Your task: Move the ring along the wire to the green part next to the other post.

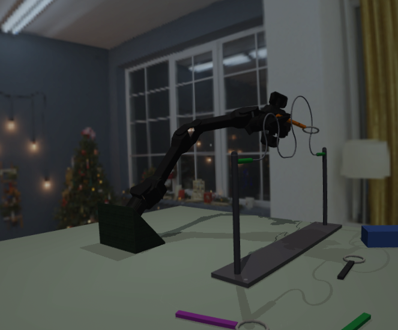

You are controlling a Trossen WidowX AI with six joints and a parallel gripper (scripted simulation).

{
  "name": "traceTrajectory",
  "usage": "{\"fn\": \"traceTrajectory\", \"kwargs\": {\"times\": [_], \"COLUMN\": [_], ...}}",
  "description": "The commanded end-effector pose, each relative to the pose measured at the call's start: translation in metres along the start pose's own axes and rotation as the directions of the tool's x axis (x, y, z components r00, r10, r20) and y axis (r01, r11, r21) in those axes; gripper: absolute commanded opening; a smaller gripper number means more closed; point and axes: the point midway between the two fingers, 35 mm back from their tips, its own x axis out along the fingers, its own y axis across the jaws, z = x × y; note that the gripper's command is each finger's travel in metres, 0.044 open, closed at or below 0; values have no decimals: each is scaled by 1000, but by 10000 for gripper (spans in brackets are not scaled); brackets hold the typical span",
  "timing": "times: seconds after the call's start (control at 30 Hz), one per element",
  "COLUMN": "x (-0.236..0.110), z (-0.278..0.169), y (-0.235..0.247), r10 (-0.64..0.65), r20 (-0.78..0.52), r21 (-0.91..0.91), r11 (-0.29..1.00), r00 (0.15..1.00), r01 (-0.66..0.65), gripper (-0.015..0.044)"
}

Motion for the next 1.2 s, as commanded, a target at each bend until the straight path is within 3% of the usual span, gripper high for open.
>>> {"fn": "traceTrajectory", "kwargs": {"times": [0.0, 1.17], "x": [3, 4], "z": [0, 4], "y": [3, 19], "r10": [28, 213], "r20": [0, 91], "r21": [48, 426], "r11": [998, 875], "r00": [1000, 973], "r01": [-28, -231], "gripper": [-150, -150]}}
